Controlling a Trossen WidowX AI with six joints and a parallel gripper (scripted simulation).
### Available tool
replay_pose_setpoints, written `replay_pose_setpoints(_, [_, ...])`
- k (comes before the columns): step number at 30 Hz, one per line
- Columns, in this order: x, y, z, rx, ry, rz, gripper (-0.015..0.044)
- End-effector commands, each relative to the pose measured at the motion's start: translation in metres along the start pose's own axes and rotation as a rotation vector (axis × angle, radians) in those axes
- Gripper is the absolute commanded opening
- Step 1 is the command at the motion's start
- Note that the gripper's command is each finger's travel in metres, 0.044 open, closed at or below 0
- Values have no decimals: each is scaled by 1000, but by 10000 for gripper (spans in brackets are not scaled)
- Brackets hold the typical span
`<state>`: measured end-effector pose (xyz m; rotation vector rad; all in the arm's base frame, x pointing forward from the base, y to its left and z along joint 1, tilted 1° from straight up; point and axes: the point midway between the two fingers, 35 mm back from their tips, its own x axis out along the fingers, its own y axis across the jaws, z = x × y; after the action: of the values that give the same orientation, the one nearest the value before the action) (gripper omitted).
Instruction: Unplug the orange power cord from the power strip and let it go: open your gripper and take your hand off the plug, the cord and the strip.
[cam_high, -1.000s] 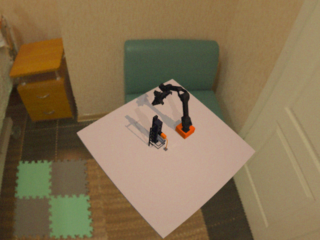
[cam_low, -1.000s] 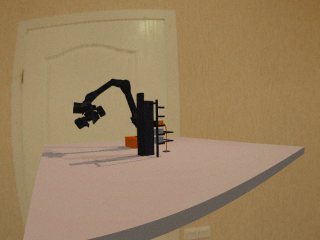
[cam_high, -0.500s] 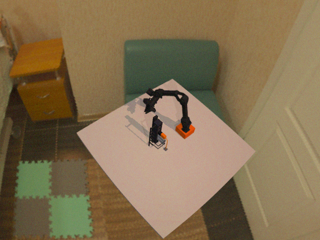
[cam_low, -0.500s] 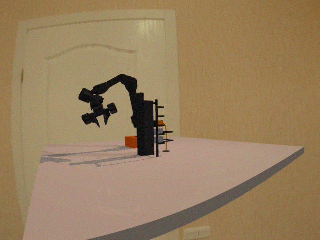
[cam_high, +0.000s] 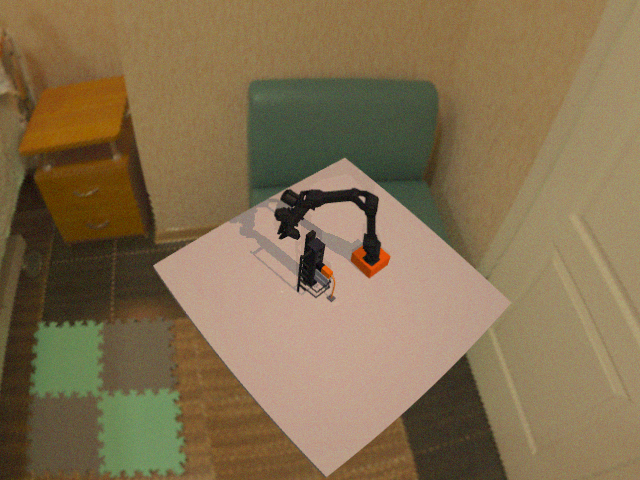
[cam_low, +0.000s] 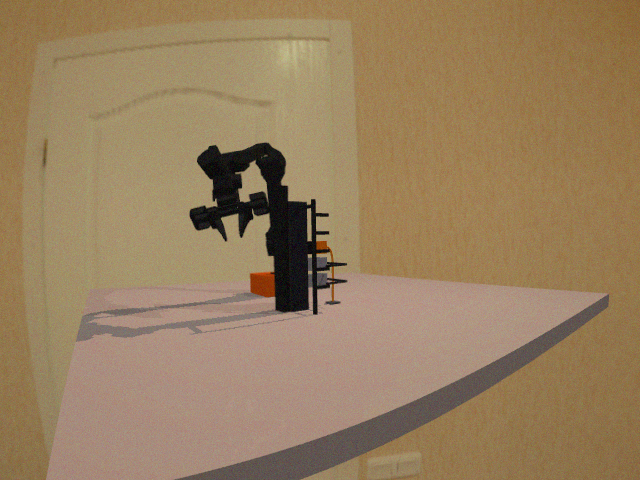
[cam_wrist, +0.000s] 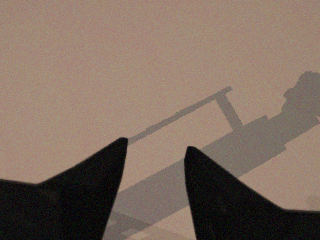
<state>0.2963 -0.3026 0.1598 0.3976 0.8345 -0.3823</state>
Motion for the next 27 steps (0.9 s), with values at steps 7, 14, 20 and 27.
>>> replay_pose_setpoints(7, [-1,82,43,-9,-112,-39,160])
replay_pose_setpoints(14, [-12,194,55,-152,-194,81,160])
replay_pose_setpoints(20, [-17,268,22,-428,-144,149,160])
replay_pose_setpoints(27, [-20,289,-31,-857,-2,172,160])
